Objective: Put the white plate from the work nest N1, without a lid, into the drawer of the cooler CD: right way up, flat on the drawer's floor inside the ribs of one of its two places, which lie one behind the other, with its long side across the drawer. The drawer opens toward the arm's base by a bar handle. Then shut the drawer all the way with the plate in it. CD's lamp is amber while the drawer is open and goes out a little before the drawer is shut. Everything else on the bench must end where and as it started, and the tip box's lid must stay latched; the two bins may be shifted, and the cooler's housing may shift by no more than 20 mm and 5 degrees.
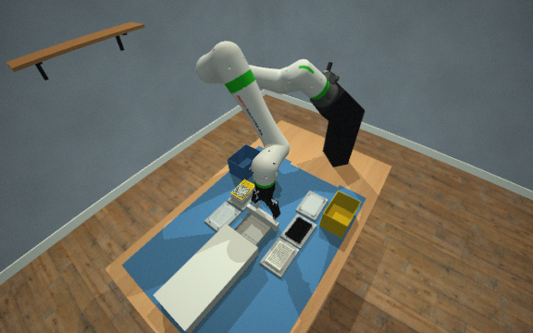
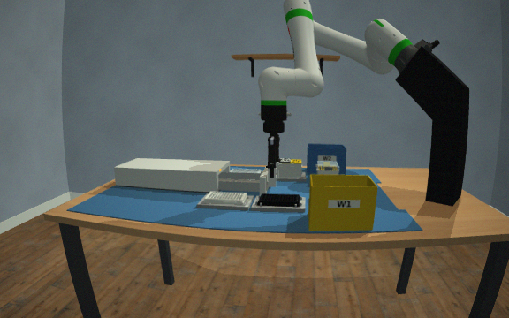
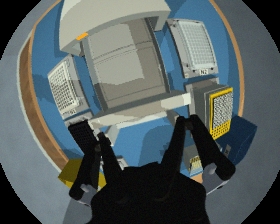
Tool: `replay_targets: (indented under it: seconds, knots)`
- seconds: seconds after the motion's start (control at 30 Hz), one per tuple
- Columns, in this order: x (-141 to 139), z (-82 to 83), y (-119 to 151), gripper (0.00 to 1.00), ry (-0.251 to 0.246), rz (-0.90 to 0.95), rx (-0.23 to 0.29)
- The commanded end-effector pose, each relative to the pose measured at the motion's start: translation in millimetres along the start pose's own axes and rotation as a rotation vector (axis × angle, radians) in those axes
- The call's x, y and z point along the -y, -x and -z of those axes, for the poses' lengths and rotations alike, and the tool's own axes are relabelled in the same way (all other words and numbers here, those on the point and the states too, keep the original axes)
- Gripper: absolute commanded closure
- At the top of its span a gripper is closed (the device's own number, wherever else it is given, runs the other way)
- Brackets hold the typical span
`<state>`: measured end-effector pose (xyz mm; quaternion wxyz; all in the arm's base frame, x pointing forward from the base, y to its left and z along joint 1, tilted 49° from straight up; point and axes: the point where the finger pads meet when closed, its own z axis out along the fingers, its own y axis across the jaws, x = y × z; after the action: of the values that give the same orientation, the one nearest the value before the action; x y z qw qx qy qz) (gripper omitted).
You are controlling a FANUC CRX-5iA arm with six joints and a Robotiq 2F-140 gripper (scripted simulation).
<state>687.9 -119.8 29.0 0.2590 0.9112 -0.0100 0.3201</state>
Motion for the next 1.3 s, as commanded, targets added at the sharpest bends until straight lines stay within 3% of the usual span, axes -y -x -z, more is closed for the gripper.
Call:
replay_targets:
  seconds: [0.0,1.27]
  knots:
    - [0,0.1,0,1.00,0.000,0.000,0.000]
    - [0,0.1,11,1.00,0.000,0.000,0.000]
